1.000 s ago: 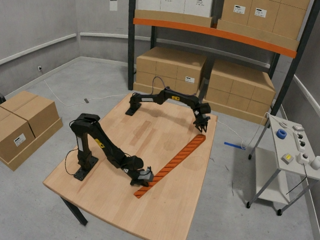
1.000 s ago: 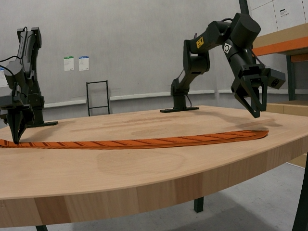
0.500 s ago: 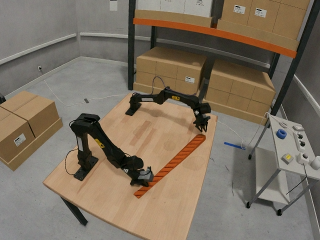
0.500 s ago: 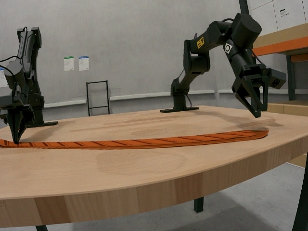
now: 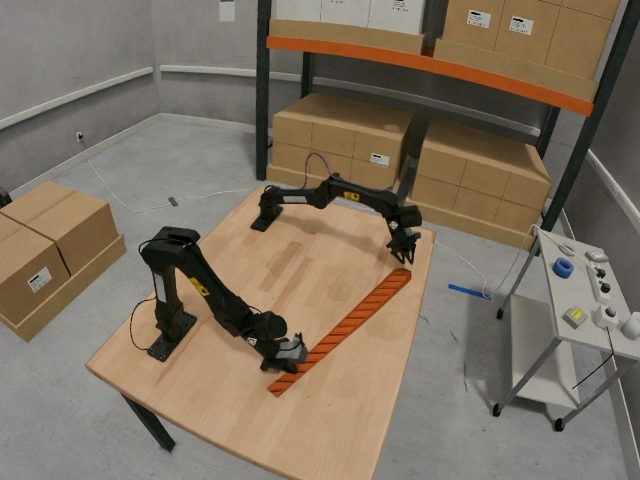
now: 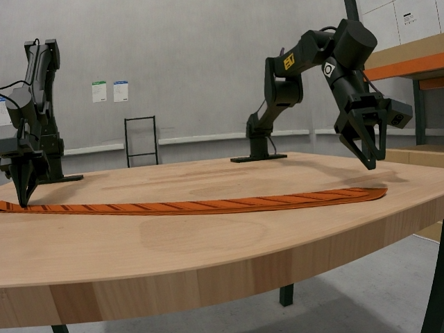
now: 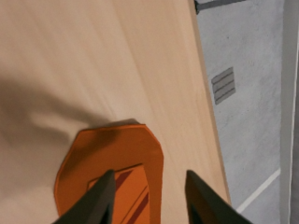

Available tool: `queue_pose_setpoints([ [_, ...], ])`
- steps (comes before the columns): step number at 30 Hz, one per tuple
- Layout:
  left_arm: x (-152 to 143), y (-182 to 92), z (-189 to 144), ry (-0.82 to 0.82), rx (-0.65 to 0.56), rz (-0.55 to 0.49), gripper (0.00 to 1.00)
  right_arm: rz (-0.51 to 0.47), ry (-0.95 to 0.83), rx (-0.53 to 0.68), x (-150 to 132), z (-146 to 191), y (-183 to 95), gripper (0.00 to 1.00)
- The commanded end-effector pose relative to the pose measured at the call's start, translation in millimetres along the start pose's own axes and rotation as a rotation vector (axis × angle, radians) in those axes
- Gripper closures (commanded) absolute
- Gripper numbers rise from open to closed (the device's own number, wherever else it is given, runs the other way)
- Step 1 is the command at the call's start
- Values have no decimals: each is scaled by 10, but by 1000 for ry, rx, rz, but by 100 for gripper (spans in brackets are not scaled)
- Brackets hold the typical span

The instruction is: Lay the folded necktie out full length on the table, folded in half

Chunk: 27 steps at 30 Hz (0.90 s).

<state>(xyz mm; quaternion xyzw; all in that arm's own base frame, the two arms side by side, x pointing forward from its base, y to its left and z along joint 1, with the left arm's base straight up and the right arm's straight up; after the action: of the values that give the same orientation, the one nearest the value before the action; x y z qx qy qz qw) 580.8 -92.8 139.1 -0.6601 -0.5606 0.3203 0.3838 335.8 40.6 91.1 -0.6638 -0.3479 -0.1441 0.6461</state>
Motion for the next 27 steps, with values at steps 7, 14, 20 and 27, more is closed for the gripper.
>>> queue_pose_setpoints([
  [7,51,-167,-543,-6,326,3,62,12,-4,5,-53,-13,27,96],
  [14,49,-173,-547,-6,326,3,62,12,-4,5,-53,-13,27,96],
  [20,49,-173,-547,-6,326,3,62,12,-4,5,-53,-13,27,96],
  [27,49,-82,-494,-6,326,3,62,12,-4,5,-53,-13,27,96],
])
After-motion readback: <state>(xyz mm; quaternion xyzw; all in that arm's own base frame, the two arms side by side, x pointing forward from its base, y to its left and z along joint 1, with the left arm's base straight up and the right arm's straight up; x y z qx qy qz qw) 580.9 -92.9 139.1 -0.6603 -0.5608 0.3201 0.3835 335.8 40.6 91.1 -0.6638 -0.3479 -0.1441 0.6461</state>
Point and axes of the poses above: on each arm, the point where the finger pads meet when closed, its own y axis out along the fingers, its own z axis across the jaws, x = y × z, the point moved 10 cm from there along -y, back along the fingers, and after that the axes turned 11 degrees about -y, right-handed, at the moved point
